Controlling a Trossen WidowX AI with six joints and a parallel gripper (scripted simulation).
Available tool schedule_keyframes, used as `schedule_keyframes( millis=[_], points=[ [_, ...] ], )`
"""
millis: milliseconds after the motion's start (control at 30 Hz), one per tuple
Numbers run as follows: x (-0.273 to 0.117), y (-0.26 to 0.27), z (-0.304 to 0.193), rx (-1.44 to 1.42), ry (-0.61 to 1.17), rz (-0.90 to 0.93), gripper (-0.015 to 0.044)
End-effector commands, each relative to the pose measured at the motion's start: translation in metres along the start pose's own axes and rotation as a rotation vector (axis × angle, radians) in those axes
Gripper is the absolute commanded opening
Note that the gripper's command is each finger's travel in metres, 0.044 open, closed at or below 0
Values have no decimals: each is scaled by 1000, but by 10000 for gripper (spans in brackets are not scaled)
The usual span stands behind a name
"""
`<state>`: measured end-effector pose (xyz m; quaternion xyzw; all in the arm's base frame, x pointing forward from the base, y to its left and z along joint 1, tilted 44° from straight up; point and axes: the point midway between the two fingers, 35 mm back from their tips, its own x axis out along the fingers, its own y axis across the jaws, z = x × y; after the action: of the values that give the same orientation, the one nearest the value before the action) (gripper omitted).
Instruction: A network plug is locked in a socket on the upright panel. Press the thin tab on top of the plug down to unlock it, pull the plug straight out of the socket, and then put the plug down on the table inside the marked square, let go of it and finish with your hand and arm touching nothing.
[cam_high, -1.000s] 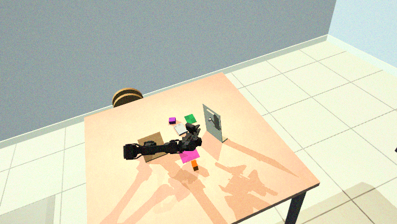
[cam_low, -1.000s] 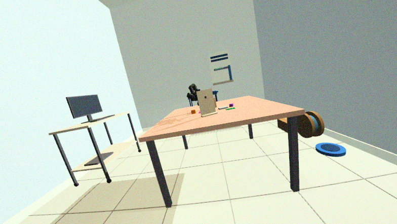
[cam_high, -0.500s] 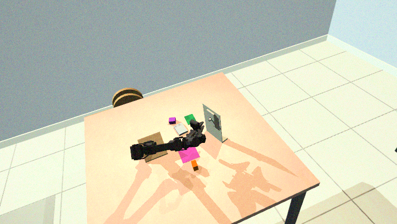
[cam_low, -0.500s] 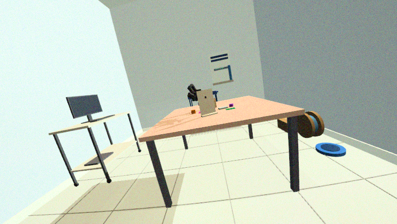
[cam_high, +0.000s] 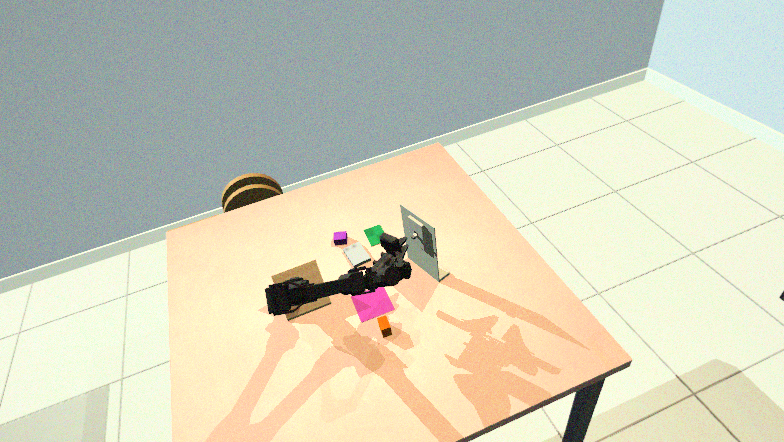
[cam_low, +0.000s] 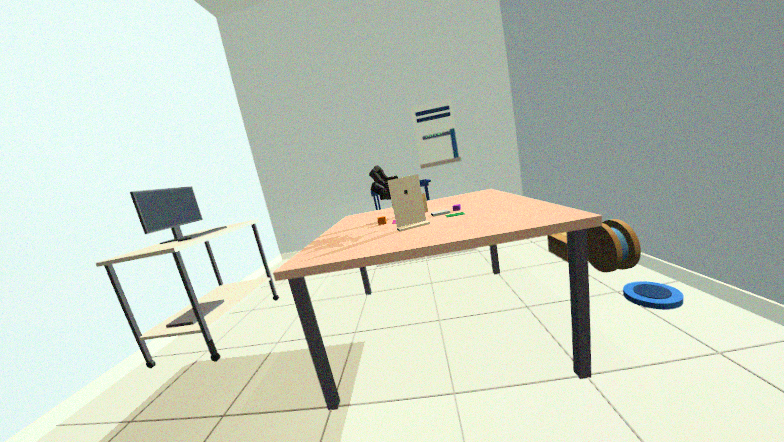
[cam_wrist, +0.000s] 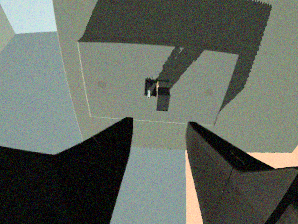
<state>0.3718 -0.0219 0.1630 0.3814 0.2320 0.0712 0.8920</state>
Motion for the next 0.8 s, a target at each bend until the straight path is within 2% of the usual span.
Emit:
schedule_keyframes(
  millis=[0,767],
  points=[
    [5,0,3,2,-5,-2,156],
    [35,0,9,3,-7,0,156]
  ],
)
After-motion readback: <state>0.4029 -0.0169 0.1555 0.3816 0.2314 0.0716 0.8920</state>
